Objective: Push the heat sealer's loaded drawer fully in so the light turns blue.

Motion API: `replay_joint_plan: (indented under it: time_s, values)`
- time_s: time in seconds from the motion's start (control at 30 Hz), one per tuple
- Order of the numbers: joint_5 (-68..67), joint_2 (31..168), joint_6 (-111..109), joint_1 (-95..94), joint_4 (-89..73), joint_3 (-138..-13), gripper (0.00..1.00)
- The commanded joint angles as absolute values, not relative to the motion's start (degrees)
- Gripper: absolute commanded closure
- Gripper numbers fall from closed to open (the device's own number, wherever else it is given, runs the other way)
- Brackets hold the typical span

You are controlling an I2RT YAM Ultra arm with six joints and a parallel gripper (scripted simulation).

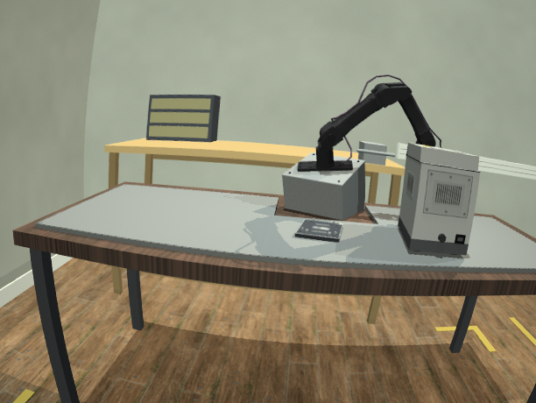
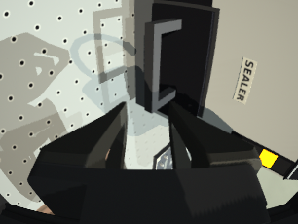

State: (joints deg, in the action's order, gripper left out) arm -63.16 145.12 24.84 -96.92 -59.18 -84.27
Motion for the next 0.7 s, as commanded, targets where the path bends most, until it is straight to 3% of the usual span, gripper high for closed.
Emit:
replay_joint_plan:
  time_s: [0.0,0.67]
  values:
    - [-62.8,145.2,27.8,-98.8,-62.8,-86.7,0.70]
    - [-63.3,144.8,28.7,-99.1,-63.9,-87.5,0.70]
